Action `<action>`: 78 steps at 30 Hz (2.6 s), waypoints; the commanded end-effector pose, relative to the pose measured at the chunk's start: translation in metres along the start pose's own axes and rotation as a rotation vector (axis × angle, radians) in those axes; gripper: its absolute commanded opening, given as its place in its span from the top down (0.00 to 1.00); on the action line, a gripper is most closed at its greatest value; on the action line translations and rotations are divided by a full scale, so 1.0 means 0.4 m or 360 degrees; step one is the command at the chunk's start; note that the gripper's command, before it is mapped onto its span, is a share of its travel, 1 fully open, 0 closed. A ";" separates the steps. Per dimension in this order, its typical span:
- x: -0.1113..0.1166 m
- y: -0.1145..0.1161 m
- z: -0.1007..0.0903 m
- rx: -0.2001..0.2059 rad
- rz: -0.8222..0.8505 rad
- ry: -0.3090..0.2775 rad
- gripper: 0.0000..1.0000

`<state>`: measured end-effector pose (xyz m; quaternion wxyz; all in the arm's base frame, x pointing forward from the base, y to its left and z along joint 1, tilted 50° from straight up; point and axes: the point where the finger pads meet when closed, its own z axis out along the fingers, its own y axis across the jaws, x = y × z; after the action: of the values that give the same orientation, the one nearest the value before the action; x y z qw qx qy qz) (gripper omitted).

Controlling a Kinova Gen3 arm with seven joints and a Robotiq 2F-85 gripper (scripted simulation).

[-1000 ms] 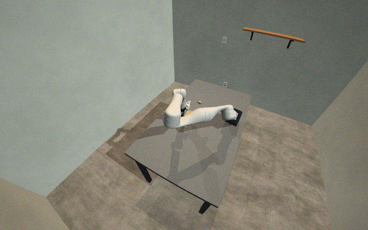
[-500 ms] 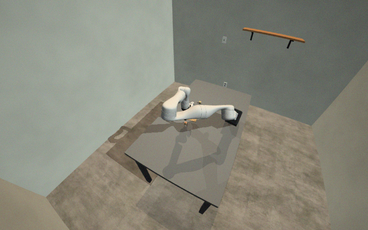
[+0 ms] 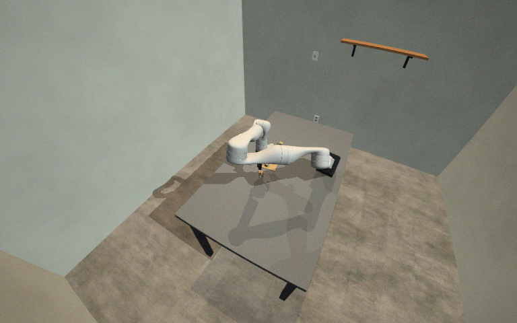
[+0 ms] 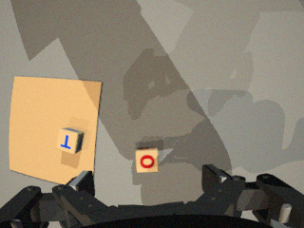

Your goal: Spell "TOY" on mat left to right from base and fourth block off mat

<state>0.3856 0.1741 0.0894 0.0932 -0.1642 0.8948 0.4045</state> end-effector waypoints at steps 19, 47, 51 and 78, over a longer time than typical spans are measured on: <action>-0.003 0.001 -0.003 -0.0029 0.0004 -0.0021 0.38; -0.003 0.001 -0.003 -0.0029 0.0004 -0.0021 0.38; -0.003 0.001 -0.003 -0.0029 0.0004 -0.0021 0.38; -0.004 0.002 0.054 -0.0029 0.0004 -0.0022 0.38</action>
<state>0.3888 0.1890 0.0789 0.0996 -0.1605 0.8906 0.4138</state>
